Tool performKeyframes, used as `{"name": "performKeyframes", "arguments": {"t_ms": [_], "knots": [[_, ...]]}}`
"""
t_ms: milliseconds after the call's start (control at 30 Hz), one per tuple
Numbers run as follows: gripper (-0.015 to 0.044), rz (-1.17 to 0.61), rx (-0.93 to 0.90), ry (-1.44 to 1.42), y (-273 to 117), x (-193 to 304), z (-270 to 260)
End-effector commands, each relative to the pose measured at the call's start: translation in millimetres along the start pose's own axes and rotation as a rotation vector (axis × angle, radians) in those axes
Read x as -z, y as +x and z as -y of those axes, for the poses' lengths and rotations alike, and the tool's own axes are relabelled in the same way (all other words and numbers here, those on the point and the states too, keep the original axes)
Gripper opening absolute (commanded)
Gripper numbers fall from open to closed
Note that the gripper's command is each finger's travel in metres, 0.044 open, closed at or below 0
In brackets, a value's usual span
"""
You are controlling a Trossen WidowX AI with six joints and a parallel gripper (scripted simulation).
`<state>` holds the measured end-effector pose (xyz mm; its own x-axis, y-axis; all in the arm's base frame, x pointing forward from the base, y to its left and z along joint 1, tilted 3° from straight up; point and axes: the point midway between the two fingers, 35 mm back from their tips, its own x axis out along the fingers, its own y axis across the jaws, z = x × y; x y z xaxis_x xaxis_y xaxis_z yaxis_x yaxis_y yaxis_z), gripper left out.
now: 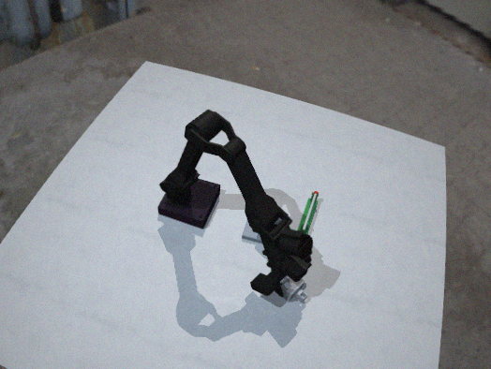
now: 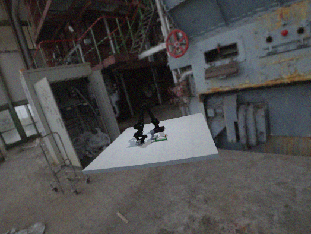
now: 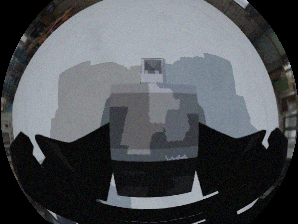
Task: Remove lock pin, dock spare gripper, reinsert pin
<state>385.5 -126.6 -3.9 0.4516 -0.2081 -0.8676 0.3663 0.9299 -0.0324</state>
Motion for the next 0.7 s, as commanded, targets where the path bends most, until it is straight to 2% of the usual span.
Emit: {"name": "performKeyframes", "arguments": {"t_ms": [0, 100, 400, 667], "knots": [[0.0249, 0.001, -0.004, 0.002, 0, 0, -1], [0.0229, 0.001, -0.004, 0.002, 0, 0, 0], [0.0, 0.002, -0.004, 0.002, -21, -18, 0], [0.0, 0.002, -0.005, 0.002, -59, -42, 0]]}}
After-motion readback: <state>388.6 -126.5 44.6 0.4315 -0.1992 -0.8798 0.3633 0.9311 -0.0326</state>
